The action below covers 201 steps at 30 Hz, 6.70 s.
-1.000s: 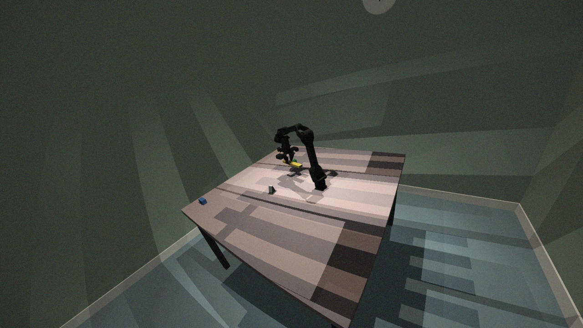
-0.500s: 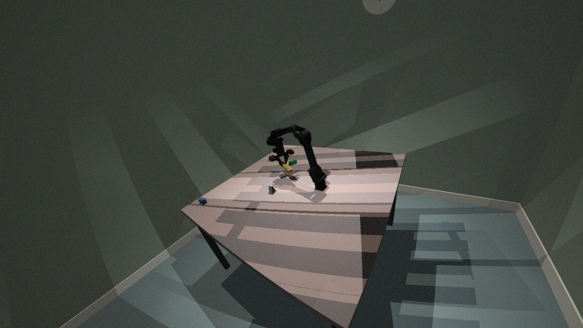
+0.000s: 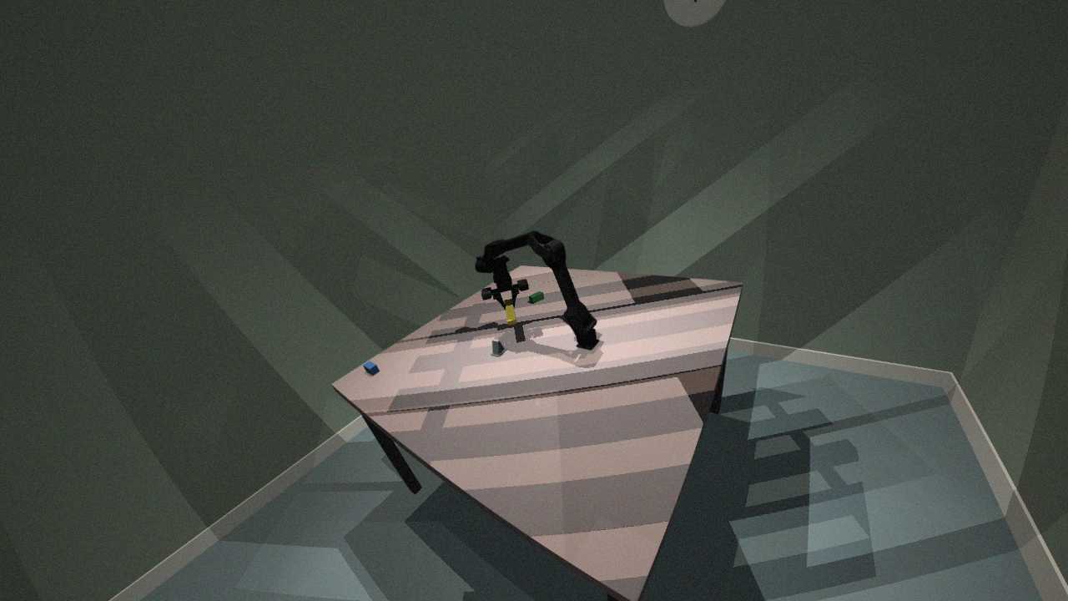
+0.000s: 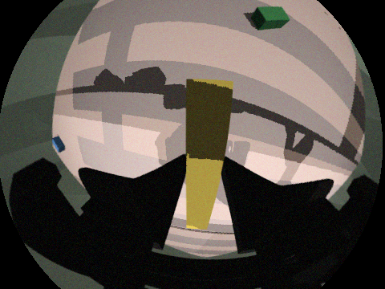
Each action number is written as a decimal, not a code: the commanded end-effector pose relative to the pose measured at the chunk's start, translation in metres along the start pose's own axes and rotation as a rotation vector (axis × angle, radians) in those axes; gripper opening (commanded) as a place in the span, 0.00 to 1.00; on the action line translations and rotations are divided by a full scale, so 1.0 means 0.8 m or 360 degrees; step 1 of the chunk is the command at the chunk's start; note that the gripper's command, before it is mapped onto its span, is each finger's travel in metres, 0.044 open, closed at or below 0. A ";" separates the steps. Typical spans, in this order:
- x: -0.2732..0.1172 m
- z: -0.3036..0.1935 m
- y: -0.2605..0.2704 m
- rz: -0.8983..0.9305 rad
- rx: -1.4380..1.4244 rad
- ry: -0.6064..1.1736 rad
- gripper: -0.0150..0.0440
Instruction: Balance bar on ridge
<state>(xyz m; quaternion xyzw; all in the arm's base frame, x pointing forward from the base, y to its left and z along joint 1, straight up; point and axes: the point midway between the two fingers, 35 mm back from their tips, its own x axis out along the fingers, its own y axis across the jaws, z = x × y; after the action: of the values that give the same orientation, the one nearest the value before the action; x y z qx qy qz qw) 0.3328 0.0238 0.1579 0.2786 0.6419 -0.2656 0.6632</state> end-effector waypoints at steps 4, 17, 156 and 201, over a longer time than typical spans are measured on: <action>-0.001 -0.020 0.022 0.0001 0.0214 -0.0001 0.25; -0.001 -0.069 0.060 0.0005 0.0650 0.0006 0.25; 0.062 -0.134 0.075 0.0003 0.1100 0.0016 0.25; 0.066 -0.134 0.074 0.0003 0.1100 0.0016 0.25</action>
<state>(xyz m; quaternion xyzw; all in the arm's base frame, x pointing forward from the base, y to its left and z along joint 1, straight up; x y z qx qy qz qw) 0.3016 0.1418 0.1056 0.4884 0.5177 -0.4647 0.5268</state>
